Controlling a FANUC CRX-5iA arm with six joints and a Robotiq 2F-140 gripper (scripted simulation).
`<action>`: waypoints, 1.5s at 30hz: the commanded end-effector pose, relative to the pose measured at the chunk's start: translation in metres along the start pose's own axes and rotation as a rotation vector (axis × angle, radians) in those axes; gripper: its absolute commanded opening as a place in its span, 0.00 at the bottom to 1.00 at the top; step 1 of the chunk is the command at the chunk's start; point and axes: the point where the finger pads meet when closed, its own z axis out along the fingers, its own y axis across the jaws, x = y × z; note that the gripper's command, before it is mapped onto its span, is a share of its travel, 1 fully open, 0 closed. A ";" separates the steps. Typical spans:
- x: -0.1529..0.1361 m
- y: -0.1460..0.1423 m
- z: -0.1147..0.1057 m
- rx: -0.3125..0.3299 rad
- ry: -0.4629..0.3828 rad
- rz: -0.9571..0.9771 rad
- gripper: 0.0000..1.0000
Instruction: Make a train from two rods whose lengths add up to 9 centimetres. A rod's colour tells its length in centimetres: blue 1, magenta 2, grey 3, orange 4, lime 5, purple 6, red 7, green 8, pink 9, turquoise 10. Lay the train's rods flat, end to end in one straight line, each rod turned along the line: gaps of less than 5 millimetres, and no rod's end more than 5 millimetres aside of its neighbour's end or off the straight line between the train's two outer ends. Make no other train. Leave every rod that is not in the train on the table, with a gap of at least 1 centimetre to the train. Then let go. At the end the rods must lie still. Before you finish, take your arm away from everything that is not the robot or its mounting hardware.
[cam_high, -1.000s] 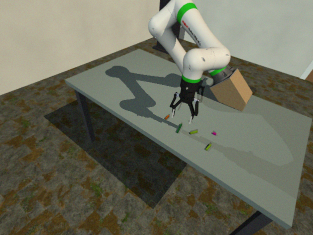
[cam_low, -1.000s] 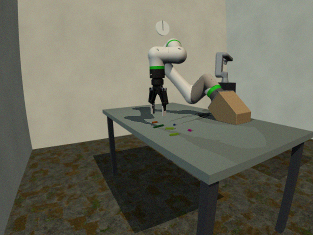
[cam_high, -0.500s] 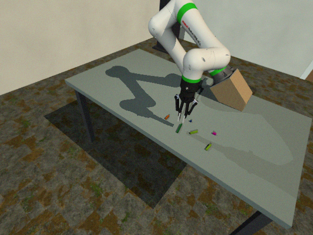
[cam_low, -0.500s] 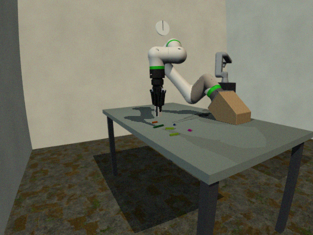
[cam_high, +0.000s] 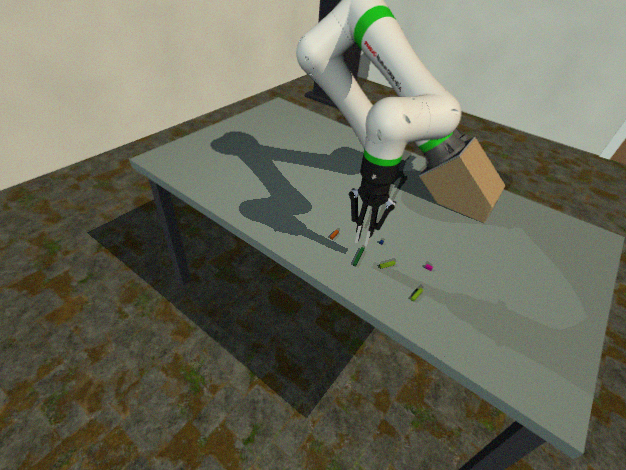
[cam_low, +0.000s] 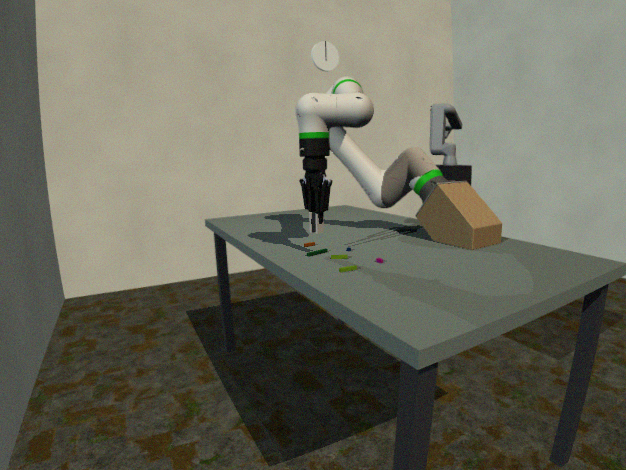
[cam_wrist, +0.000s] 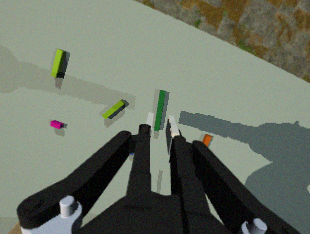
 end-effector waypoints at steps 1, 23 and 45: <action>0.000 0.000 0.000 0.000 0.000 0.000 0.15; 0.000 0.000 0.015 0.000 0.000 0.000 0.15; 0.000 0.000 0.042 0.000 0.000 0.000 0.15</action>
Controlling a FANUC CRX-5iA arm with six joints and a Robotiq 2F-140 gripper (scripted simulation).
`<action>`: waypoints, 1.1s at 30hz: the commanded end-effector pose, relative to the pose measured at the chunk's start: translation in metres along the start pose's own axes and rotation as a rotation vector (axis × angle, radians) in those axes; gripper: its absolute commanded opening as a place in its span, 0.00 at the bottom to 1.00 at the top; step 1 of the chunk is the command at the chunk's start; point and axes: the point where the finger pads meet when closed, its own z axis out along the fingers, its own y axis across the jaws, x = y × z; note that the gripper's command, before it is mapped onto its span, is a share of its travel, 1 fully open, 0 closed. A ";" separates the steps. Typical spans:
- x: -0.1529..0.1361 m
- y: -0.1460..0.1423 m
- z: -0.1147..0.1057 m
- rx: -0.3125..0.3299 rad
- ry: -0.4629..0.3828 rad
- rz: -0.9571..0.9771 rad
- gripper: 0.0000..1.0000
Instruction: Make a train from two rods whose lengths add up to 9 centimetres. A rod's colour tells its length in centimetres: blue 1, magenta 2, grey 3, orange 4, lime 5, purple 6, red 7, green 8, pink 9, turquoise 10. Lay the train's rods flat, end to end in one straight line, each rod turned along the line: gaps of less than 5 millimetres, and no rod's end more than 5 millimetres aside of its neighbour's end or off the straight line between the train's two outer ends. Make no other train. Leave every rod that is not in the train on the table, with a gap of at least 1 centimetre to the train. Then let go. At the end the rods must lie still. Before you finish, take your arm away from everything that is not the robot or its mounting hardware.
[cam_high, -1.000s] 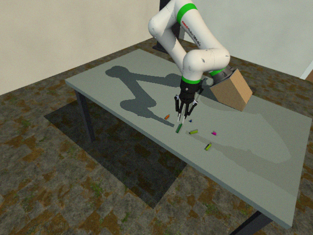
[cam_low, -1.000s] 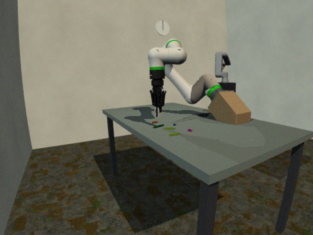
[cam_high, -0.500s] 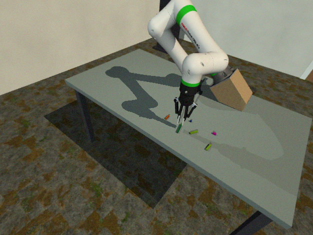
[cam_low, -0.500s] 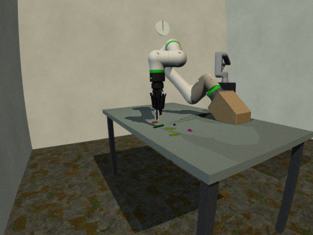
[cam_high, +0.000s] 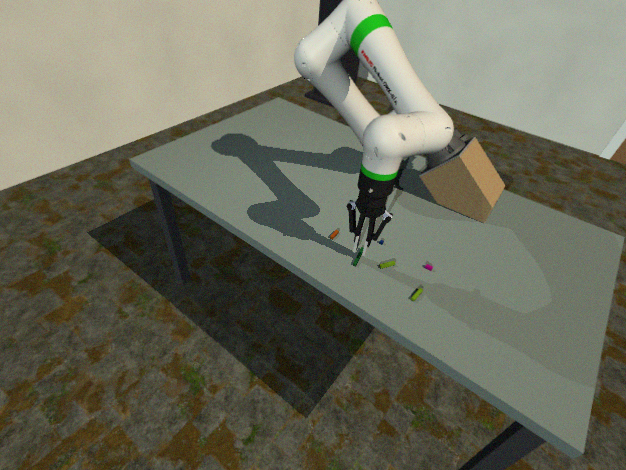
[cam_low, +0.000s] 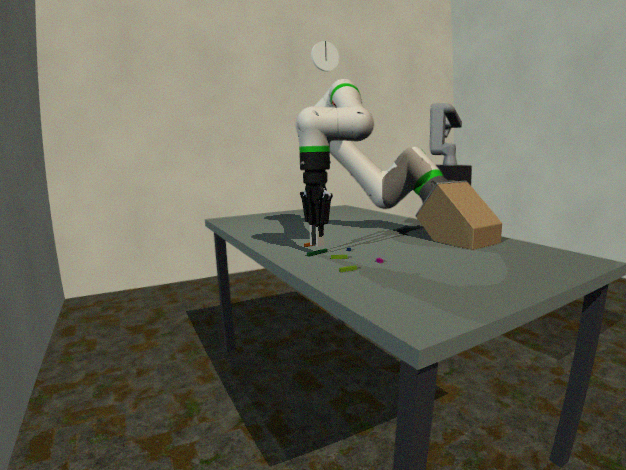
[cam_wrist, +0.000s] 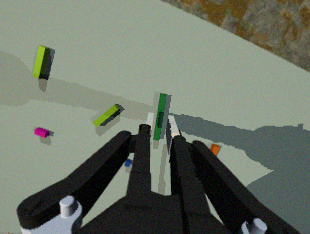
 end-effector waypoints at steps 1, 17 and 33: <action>0.000 0.000 0.002 0.000 0.001 0.000 0.15; 0.000 0.000 0.010 0.000 0.000 0.000 0.15; 0.000 0.000 0.010 0.000 0.000 0.000 0.15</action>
